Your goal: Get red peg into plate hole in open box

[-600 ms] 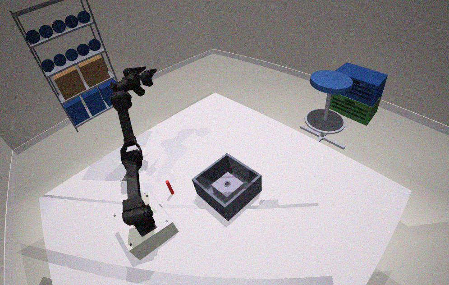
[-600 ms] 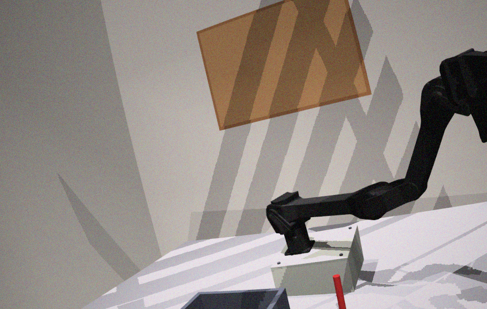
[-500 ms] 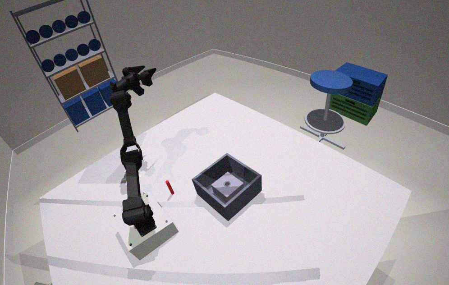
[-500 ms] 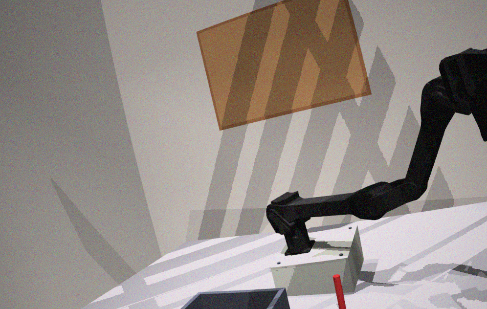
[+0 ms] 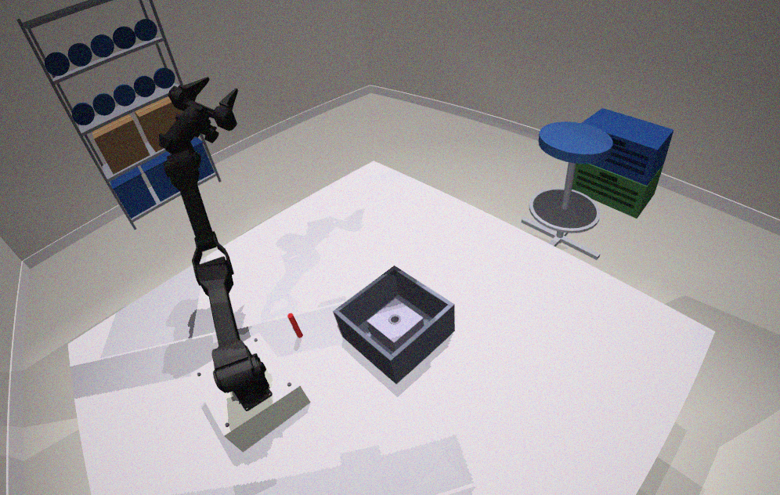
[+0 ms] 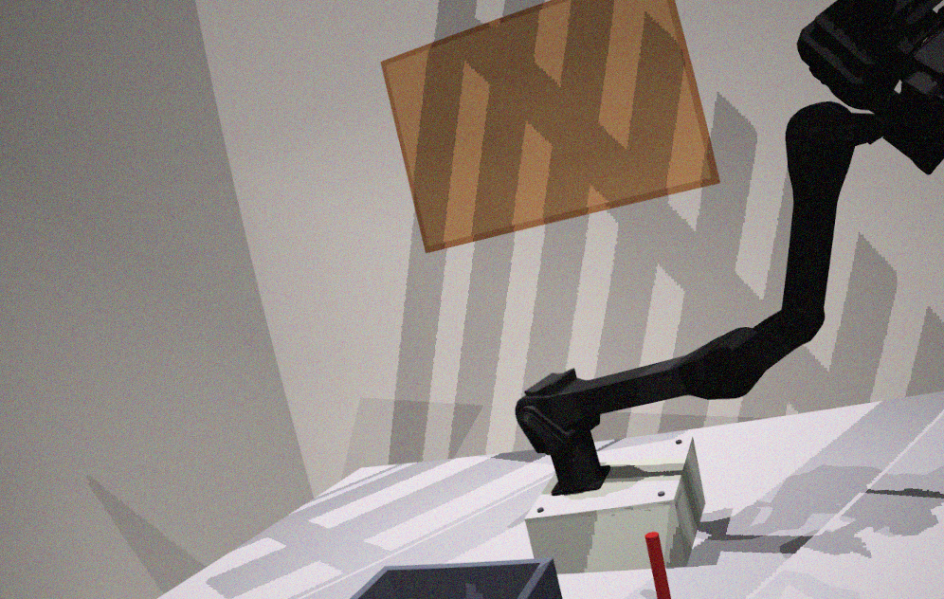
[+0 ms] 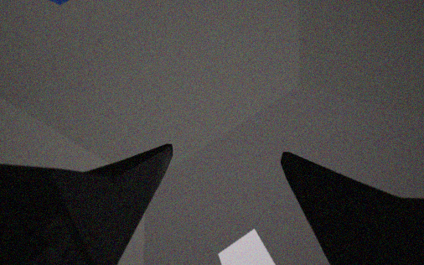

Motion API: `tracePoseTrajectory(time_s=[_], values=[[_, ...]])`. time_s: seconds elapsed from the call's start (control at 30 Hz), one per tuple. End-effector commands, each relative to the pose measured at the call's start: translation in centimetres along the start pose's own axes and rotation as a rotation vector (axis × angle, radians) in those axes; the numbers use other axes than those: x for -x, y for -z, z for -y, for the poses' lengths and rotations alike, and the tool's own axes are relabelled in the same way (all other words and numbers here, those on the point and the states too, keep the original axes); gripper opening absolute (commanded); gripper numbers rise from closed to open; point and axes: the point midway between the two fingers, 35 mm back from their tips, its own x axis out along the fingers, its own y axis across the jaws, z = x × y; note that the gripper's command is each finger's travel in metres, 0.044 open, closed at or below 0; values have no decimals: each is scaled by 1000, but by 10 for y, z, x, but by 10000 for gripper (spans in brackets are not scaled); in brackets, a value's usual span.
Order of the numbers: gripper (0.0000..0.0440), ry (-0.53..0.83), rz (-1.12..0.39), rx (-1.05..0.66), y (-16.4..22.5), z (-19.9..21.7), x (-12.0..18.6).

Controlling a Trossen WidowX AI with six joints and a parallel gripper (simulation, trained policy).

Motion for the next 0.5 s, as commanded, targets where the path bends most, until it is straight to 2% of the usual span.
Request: tracePoseTrajectory(time_s=[0.0,0.47], values=[[440,34,-61,-105,31,7,9],[440,154,-307,-508,154,10,54]])
